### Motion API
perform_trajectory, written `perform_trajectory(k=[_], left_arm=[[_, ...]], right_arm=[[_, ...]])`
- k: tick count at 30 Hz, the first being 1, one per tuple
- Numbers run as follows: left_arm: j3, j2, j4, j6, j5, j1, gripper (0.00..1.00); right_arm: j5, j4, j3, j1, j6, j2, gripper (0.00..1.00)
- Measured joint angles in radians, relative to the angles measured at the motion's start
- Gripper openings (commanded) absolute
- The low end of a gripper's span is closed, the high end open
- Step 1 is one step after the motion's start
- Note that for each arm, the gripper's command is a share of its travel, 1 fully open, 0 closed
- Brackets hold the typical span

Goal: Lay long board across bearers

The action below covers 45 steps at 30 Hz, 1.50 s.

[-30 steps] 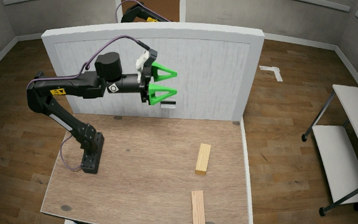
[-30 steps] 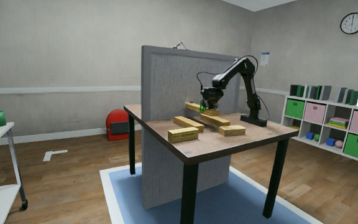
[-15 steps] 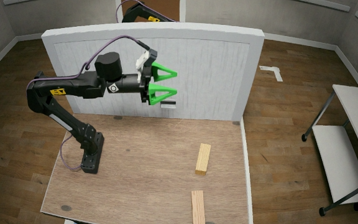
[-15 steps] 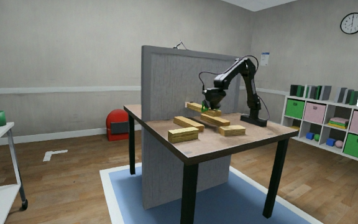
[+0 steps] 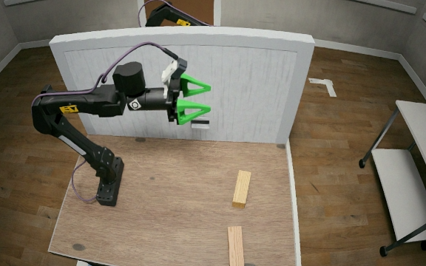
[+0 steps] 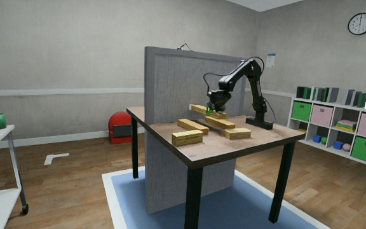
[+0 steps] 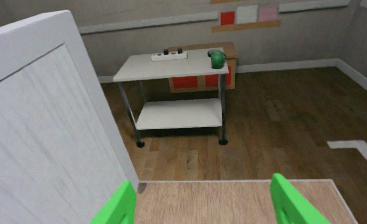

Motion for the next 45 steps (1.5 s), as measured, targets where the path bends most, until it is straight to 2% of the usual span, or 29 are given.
perform_trajectory(k=[17, 24, 28, 38, 45], left_arm=[[0.012, 0.009, -0.032, 0.040, 0.000, 0.034, 0.00], [0.013, -0.032, -0.022, -0.100, -0.066, -0.007, 0.00], [0.011, -0.072, -0.006, -0.250, -0.150, -0.041, 0.00], [-0.023, -0.290, 0.061, -0.843, -0.458, -0.188, 0.00], [-0.040, -0.398, 0.107, -1.159, -0.620, -0.277, 0.00]], right_arm=[[0.000, 0.000, 0.000, 0.000, 0.000, 0.000, 0.78], [0.000, 0.000, 0.000, 0.000, 0.000, 0.000, 0.78], [0.000, 0.000, 0.000, 0.000, 0.000, 0.000, 0.78], [0.000, 0.000, 0.000, 0.000, 0.000, 0.000, 0.78], [0.000, 0.000, 0.000, 0.000, 0.000, 0.000, 0.78]])
